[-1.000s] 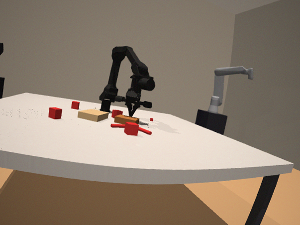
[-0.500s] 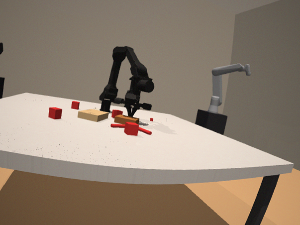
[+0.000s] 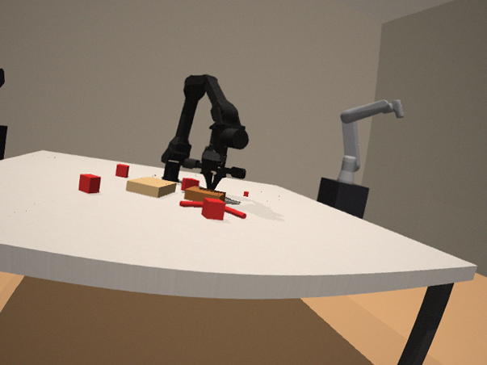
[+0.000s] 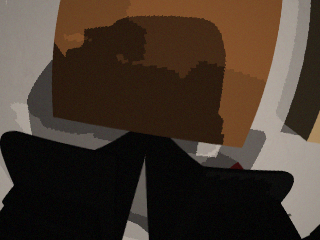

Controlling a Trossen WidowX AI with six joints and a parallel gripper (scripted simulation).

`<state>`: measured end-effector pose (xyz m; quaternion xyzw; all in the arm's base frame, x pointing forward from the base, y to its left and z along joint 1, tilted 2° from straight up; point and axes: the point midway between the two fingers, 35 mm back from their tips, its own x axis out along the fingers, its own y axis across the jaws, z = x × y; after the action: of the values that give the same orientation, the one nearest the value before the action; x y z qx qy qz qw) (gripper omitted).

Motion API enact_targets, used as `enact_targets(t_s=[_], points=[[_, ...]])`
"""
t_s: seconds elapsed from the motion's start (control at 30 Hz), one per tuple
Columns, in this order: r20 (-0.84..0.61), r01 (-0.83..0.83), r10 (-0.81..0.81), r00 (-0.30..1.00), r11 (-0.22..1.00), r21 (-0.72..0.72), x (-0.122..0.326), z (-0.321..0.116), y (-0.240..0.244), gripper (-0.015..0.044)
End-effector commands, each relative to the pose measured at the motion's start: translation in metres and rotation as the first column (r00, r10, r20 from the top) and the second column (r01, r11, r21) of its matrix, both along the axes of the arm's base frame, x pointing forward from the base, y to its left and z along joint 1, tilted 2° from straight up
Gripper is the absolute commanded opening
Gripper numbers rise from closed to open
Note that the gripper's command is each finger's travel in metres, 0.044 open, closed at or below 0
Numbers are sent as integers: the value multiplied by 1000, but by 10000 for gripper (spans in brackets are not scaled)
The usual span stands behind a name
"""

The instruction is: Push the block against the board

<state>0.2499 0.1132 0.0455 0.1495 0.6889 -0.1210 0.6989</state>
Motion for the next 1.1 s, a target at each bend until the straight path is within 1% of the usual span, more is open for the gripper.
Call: enact_targets(t_s=[0.0, 0.27, 1.07], points=[[6, -1, 1, 1000, 1000, -1, 8, 1, -3, 0], [7, -1, 1, 1000, 1000, -1, 13, 1, -5, 0], [4, -1, 1, 1000, 1000, 0, -23, 0, 10, 0]])
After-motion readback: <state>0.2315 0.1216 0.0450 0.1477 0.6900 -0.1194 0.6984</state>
